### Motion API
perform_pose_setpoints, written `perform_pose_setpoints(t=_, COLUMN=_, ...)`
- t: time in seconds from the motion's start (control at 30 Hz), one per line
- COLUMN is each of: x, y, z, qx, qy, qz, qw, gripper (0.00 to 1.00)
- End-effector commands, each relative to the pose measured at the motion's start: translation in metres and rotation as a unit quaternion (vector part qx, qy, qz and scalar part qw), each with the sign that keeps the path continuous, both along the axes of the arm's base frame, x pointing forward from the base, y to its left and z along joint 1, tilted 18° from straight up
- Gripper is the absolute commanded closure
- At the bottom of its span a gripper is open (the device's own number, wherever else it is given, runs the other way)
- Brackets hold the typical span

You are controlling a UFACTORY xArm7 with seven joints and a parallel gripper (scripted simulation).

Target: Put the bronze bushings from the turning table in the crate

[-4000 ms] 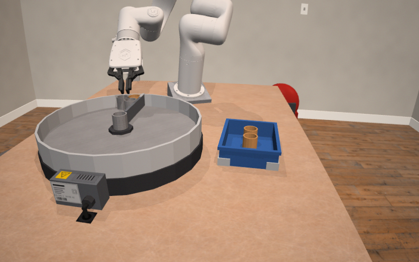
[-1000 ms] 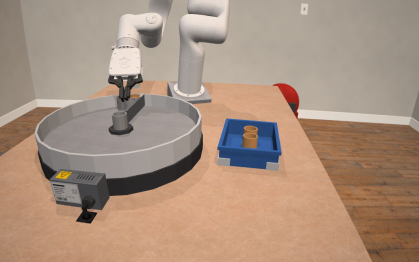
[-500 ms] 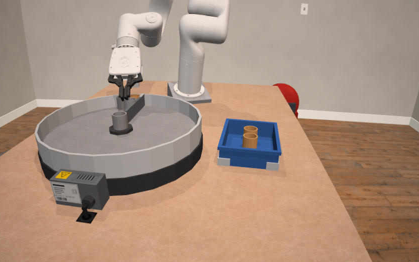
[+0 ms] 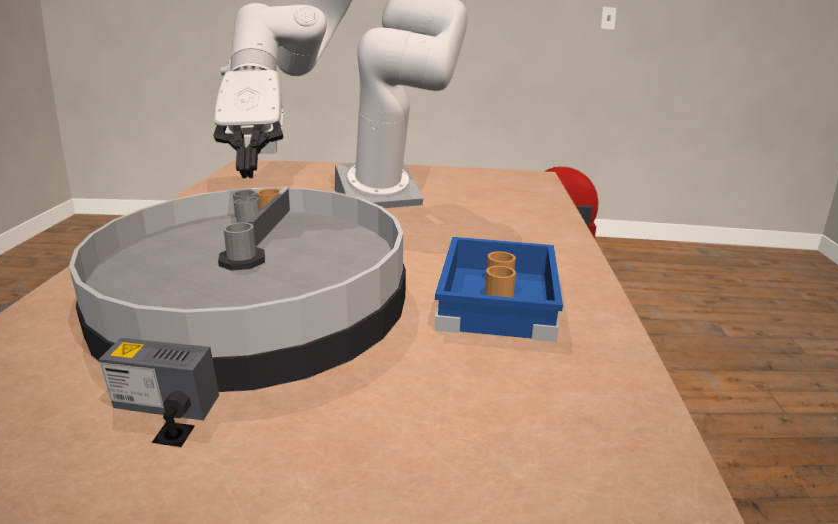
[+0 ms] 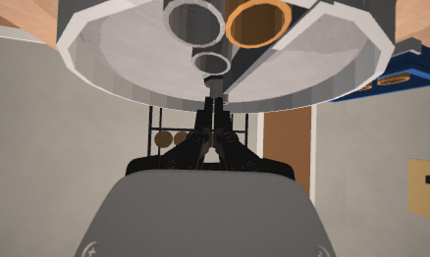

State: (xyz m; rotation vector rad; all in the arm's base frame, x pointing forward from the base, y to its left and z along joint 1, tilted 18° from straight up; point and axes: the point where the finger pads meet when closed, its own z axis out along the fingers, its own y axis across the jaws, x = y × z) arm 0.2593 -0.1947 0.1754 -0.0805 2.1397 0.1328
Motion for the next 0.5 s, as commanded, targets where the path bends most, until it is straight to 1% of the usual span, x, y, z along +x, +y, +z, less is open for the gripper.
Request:
perform_pose_setpoints(t=0.0, x=-0.0108, y=-0.0026, z=0.0246, qx=-0.001, qy=0.001, qz=-0.001, qw=1.000, gripper=1.00)
perform_pose_setpoints(t=0.07, x=-0.0108, y=-0.0026, z=0.0246, qx=-0.001, qy=0.001, qz=-0.001, qw=1.000, gripper=1.00)
perform_pose_setpoints(t=0.2, x=-0.0130, y=-0.0033, z=0.0317, qx=-0.001, qy=0.001, qz=-0.001, qw=1.000, gripper=1.00)
perform_pose_setpoints(t=0.47, x=-0.0132, y=-0.0034, z=0.0325, qx=-0.001, qy=0.001, qz=-0.001, qw=1.000, gripper=1.00)
